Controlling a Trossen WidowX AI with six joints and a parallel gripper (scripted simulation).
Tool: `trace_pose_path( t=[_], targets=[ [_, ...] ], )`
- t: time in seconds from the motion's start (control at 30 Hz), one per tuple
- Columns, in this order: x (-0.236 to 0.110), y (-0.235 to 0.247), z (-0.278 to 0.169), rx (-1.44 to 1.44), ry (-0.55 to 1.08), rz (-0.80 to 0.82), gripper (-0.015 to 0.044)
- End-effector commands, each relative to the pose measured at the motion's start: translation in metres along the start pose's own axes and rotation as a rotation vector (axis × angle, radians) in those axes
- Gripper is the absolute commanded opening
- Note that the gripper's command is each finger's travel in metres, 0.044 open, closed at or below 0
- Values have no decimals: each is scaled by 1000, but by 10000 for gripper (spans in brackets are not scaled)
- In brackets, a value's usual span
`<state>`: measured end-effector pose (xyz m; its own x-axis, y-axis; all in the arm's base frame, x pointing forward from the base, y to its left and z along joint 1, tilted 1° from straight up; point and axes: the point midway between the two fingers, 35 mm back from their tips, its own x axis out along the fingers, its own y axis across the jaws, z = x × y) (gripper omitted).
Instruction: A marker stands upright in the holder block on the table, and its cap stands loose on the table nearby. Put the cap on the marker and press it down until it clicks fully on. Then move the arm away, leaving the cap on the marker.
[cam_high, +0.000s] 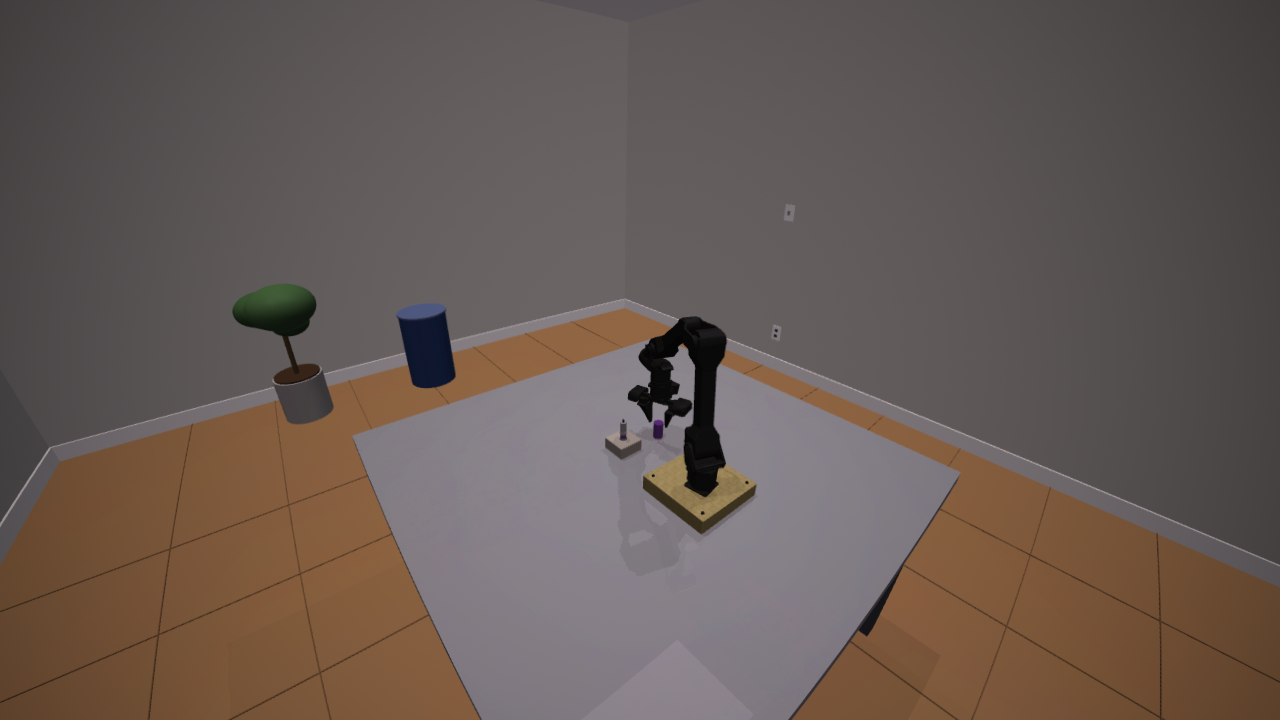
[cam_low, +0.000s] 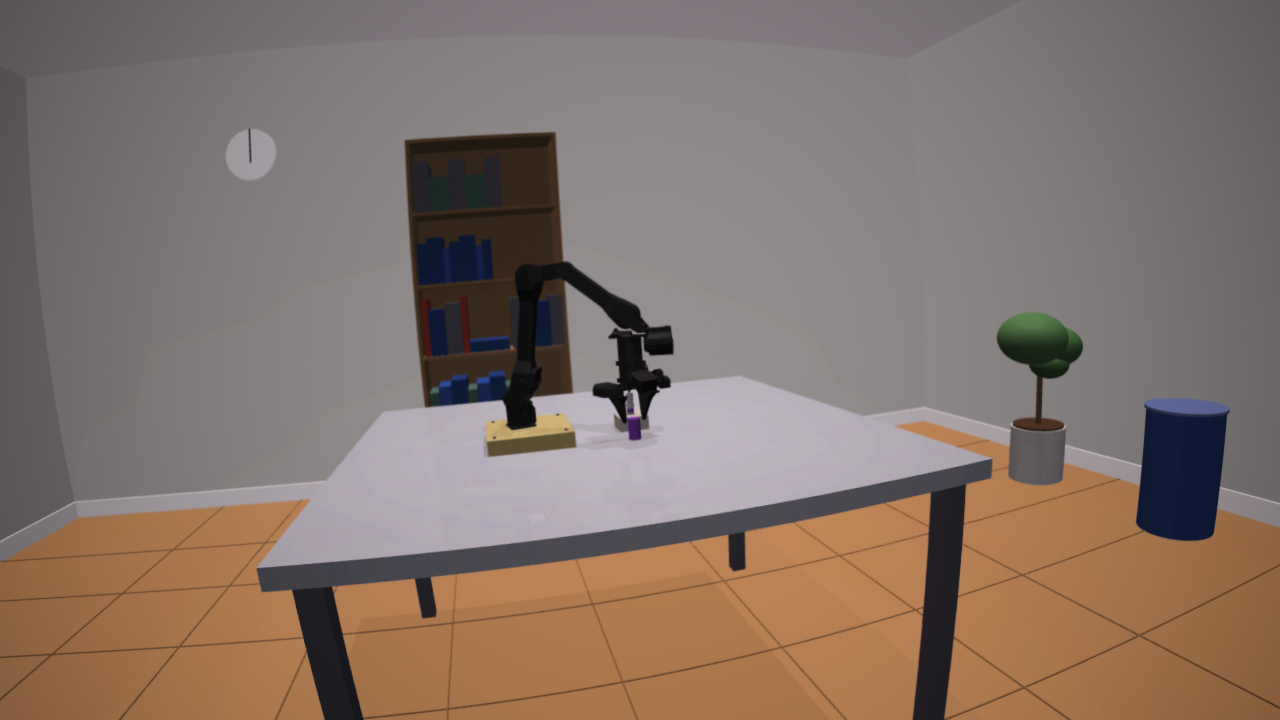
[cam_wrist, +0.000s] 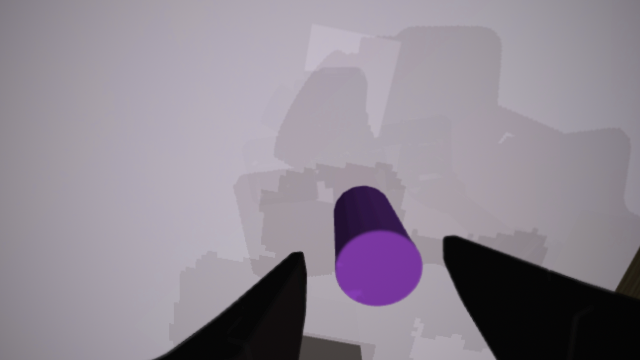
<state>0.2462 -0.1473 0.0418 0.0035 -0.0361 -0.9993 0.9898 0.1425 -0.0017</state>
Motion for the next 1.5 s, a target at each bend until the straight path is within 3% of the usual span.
trace_pose_path(
  t=[0.0,0.5,0.63,0.93,1.03,1.47],
  targets=[
    [8,0,-1,-4,4,3,250],
    [29,-1,-1,-4,4,3,250],
    [29,-1,-1,-4,4,3,145],
    [29,-2,-1,-4,4,3,85],
    [25,-1,-1,-4,4,3,6],
    [-15,-1,0,-4,4,3,0]
  ],
)
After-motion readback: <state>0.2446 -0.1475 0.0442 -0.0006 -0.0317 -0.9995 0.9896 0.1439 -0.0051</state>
